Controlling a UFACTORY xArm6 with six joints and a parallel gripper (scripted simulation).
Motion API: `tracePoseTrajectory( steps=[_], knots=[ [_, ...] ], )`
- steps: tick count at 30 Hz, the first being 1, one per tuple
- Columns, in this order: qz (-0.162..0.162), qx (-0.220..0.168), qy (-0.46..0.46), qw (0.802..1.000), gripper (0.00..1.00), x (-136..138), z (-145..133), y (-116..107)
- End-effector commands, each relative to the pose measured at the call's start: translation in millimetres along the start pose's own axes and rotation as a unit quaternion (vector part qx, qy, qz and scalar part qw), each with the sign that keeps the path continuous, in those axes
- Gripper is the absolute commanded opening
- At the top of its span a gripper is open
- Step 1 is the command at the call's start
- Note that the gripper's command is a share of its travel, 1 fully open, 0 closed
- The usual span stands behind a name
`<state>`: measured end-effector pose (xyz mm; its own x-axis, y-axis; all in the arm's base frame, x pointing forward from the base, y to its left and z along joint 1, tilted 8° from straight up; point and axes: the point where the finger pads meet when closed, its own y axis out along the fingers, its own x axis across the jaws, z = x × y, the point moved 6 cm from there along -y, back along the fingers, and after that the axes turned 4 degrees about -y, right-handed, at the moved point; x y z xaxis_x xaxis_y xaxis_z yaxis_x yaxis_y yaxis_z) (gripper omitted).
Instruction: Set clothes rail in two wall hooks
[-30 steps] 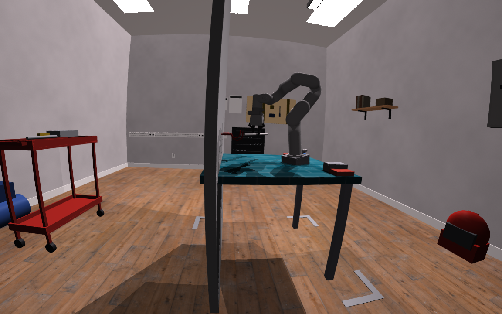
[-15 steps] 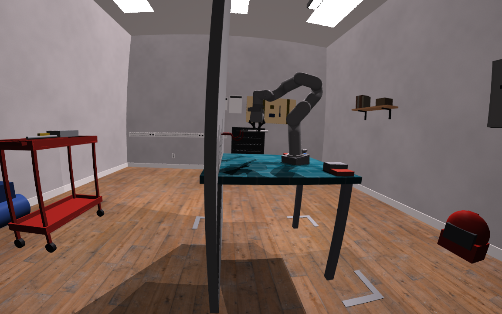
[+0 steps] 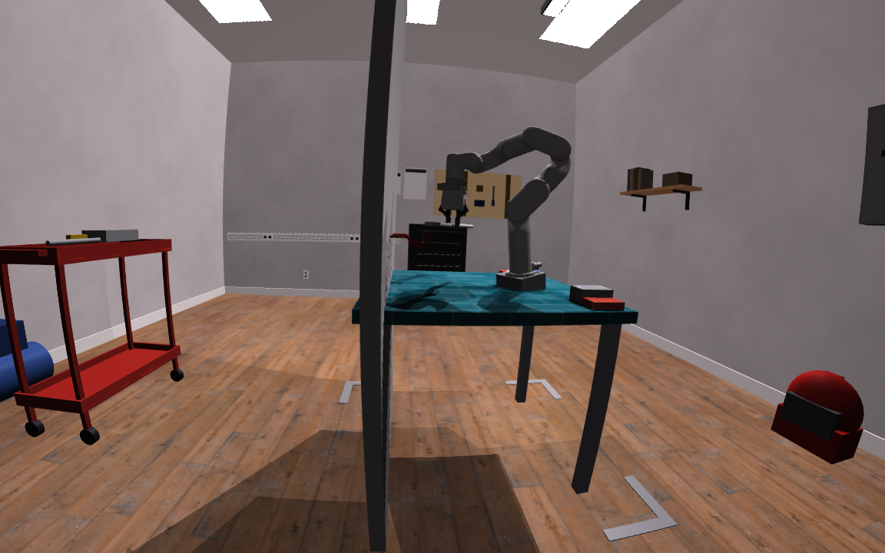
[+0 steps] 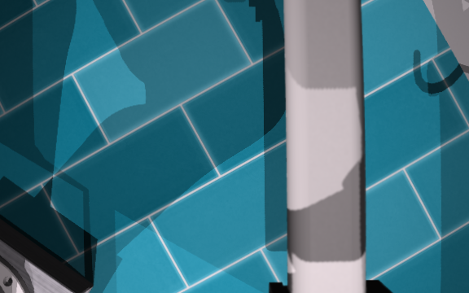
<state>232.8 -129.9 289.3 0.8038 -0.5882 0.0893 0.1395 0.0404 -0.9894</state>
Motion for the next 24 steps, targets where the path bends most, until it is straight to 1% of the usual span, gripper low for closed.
tracePoseTrajectory(
  steps=[1,3,18,20,24],
  knots=[
    [-0.002,0.0,0.0,1.0,0.0,-1,4,-10],
    [-0.002,0.0,0.0,1.0,0.0,-1,4,-10],
    [-0.002,0.0,0.0,1.0,0.0,-6,17,-37],
    [-0.002,0.0,0.0,1.0,0.0,-6,17,-37],
    [-0.002,0.0,0.0,1.0,0.0,-8,20,-44]
  ],
)
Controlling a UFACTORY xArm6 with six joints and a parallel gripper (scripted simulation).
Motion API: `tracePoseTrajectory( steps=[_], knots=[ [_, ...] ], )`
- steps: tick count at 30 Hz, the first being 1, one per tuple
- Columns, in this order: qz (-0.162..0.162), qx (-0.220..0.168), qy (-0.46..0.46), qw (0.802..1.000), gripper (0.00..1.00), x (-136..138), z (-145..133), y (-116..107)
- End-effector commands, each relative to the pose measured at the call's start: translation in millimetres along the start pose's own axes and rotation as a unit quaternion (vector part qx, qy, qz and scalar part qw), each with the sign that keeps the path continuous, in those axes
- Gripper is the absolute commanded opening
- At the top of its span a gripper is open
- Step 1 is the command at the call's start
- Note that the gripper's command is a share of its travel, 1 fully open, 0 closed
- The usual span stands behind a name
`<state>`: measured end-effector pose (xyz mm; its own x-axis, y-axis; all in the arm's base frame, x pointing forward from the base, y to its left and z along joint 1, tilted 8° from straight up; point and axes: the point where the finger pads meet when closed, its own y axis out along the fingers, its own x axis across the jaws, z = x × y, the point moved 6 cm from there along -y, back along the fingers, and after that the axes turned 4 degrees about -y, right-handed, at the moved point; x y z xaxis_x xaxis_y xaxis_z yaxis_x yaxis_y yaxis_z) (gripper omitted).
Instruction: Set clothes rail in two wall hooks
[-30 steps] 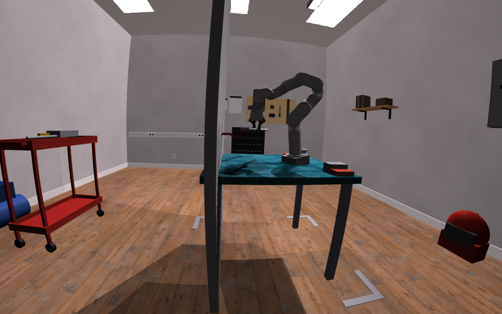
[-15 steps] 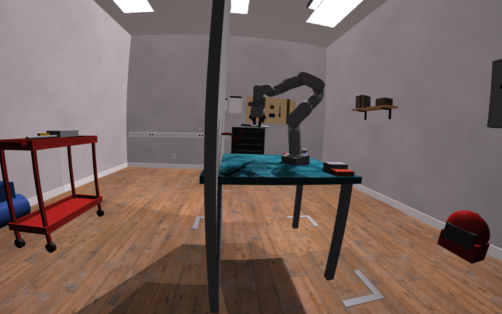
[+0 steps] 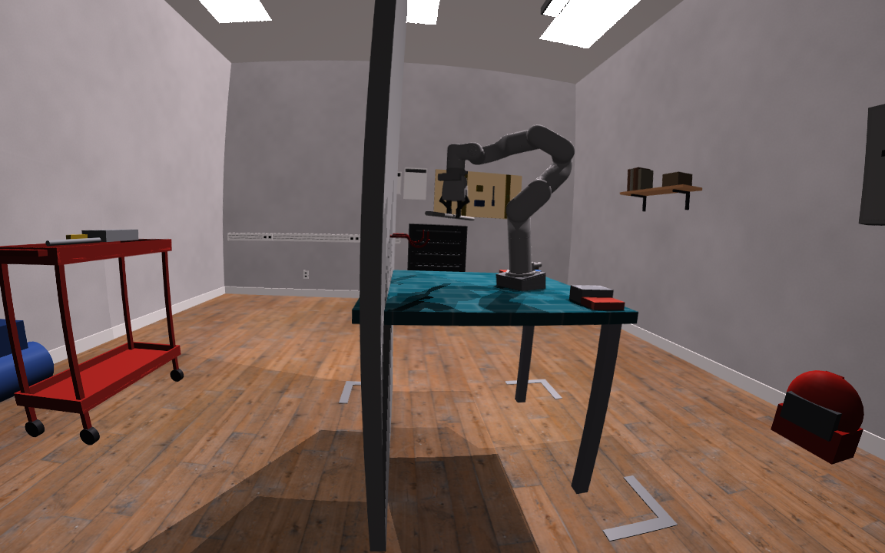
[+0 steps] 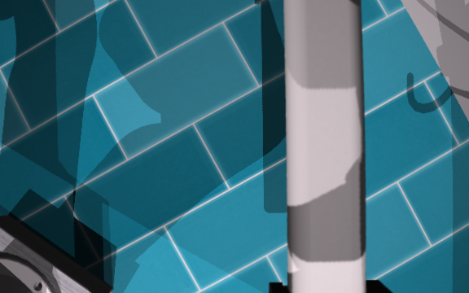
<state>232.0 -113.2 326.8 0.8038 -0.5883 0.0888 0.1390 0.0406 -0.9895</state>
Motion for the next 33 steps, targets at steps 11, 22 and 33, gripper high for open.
tracePoseTrajectory(
  steps=[11,22,33],
  knots=[
    [-0.002,0.0,0.0,1.0,0.0,-2,6,-14],
    [-0.002,0.0,0.0,1.0,0.0,-4,12,-14],
    [-0.002,0.0,0.0,1.0,0.0,-11,28,-14]
  ],
)
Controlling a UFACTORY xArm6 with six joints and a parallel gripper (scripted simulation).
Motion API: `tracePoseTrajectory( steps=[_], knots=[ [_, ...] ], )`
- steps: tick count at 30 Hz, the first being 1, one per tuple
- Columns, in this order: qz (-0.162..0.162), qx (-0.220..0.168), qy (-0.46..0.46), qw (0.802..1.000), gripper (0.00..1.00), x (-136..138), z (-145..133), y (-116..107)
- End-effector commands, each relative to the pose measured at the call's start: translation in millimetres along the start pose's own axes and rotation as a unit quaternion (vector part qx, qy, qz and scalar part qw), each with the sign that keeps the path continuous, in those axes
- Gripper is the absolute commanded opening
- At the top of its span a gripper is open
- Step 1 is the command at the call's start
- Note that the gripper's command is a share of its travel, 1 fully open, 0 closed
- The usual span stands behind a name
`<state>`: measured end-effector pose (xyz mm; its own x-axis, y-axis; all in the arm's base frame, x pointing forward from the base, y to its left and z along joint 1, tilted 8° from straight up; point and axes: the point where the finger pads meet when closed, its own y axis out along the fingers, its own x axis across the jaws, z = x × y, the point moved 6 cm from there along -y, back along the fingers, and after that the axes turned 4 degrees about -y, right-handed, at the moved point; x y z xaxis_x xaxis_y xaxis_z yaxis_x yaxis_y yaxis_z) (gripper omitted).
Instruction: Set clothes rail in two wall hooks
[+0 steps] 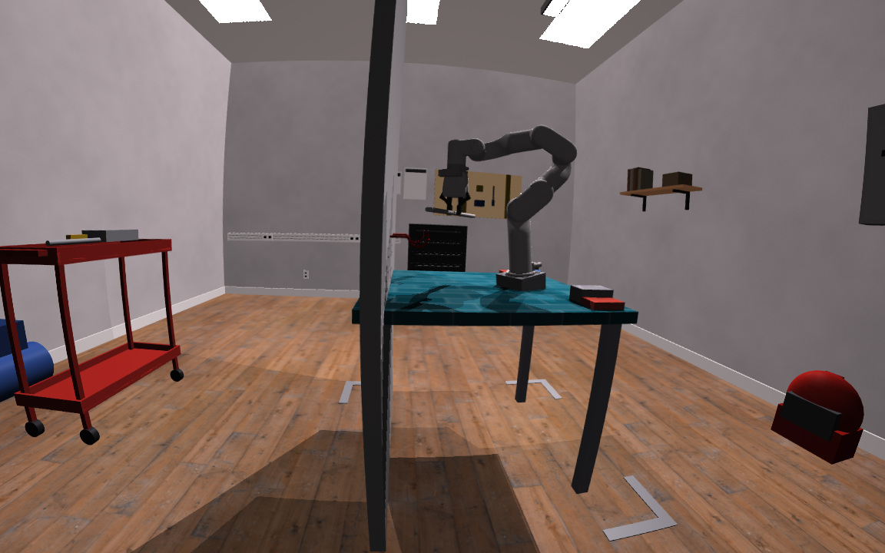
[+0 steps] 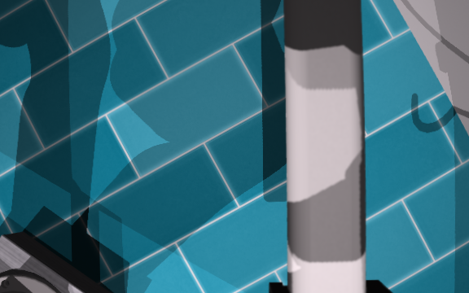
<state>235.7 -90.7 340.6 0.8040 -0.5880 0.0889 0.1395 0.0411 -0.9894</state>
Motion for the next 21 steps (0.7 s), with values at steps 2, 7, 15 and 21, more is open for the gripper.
tracePoseTrajectory(
  steps=[2,7,15,21],
  knots=[
    [-0.002,0.0,0.0,1.0,0.0,-3,10,-1],
    [-0.002,0.0,0.0,1.0,0.0,-7,19,-1],
    [-0.002,0.0,0.0,1.0,0.0,-7,19,-1],
    [-0.002,0.0,0.0,1.0,0.0,-7,19,-1]
  ],
)
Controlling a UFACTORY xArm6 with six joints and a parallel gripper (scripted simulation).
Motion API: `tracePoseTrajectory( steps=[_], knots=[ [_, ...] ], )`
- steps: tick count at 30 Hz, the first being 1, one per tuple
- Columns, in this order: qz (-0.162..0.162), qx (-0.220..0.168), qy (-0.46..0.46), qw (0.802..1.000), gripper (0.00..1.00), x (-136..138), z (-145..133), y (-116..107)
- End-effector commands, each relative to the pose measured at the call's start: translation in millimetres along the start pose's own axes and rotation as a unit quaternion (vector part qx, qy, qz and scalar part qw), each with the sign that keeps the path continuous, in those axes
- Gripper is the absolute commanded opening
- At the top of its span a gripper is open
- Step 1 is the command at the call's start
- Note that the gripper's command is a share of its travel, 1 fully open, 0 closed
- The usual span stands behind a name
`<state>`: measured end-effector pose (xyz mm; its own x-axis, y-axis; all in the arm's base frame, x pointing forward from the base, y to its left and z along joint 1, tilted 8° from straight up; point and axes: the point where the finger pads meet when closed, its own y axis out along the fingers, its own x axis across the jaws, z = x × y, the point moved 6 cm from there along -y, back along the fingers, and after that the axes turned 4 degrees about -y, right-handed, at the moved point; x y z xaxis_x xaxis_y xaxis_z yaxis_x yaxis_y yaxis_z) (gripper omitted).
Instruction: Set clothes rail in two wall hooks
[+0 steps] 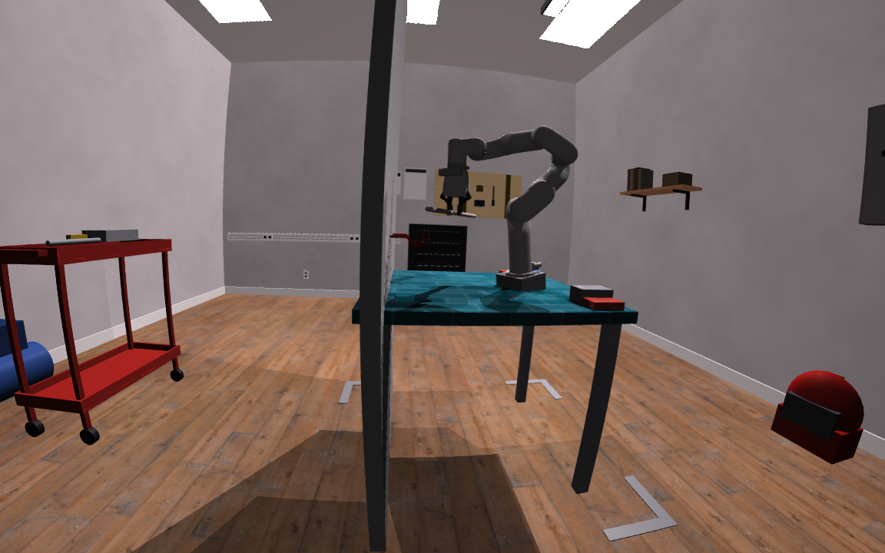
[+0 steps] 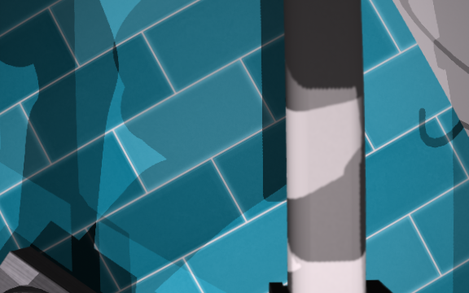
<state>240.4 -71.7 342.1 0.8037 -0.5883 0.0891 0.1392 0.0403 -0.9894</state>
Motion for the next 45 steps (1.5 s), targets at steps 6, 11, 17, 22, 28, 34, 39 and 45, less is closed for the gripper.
tracePoseTrajectory(
  steps=[6,11,17,22,28,34,39,45],
  knots=[
    [-0.002,0.001,0.0,1.0,0.0,0.6,0.3,-1.4],
    [-0.002,0.001,-0.005,1.0,0.0,0.5,0.5,-1.4],
    [-0.002,0.0,-0.02,1.0,0.0,0.6,0.4,-1.4],
    [-0.002,0.0,-0.033,0.999,0.0,0.6,0.4,-1.4],
    [-0.002,0.0,-0.043,0.999,0.0,0.6,0.4,-1.4],
    [-0.002,0.0,-0.058,0.998,0.0,0.6,0.4,-1.4],
    [-0.002,0.0,-0.07,0.998,0.0,0.5,0.4,-1.4],
    [-0.002,0.0,-0.08,0.997,0.0,0.6,0.4,-1.4]
  ],
)
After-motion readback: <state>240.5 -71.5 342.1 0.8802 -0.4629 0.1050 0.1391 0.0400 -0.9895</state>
